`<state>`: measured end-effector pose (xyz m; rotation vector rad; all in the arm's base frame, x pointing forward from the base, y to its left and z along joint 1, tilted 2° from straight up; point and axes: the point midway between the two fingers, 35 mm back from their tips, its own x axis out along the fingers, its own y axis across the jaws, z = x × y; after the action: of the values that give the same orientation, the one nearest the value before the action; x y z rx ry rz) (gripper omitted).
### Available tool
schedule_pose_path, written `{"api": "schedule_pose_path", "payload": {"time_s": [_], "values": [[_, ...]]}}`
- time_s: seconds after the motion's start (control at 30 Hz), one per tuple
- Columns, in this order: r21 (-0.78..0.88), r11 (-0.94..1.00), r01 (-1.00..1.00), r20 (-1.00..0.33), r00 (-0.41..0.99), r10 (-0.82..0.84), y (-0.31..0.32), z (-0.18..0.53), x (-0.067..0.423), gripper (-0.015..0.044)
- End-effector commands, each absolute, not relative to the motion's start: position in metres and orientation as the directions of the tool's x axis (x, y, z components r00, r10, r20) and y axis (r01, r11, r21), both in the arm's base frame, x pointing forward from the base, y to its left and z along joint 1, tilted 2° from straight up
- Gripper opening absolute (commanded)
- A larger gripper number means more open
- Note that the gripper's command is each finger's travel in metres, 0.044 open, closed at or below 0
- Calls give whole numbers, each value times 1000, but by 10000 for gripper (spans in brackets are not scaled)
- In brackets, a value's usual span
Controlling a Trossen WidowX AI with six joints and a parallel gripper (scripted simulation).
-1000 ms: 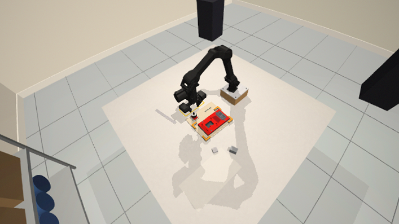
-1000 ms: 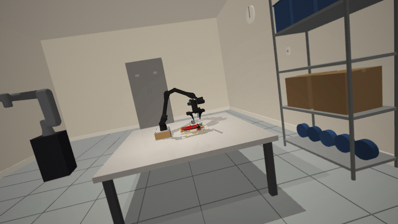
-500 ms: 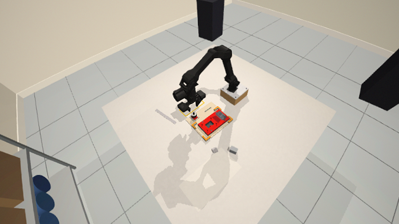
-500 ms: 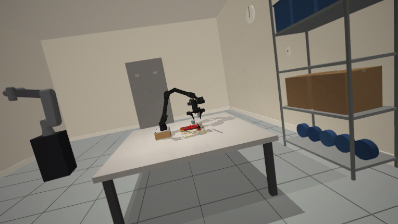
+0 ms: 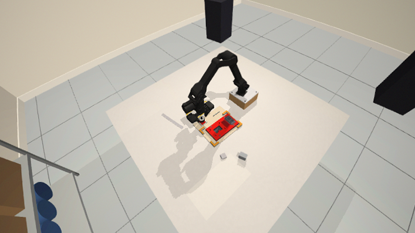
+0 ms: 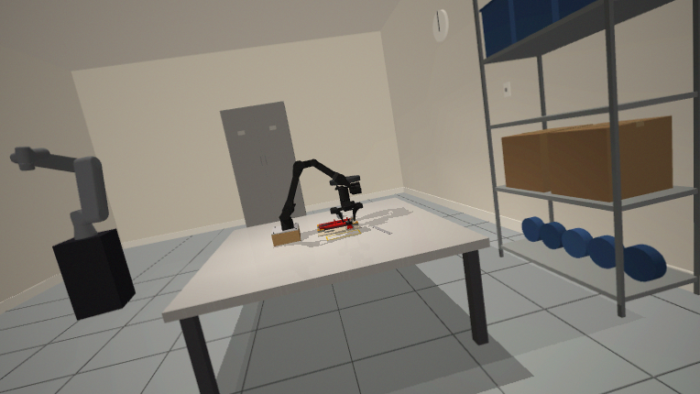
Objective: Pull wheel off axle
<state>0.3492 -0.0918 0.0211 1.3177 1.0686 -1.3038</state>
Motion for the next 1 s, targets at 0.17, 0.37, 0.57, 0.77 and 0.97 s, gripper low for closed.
{"api": "schedule_pose_path", "payload": {"time_s": [0.17, 0.37, 0.57, 0.77, 0.97], "values": [[55, -155, 986, -998, 50, -41, -92, 20, 350, 247], [55, -155, 986, -998, 50, -41, -92, 20, 350, 168], [55, -155, 986, -998, 50, -41, -92, 20, 350, 89], [55, -155, 986, -998, 49, -41, -92, 21, 350, 0], [55, -154, 987, -998, 49, -41, -92, 23, 350, 0]]}}
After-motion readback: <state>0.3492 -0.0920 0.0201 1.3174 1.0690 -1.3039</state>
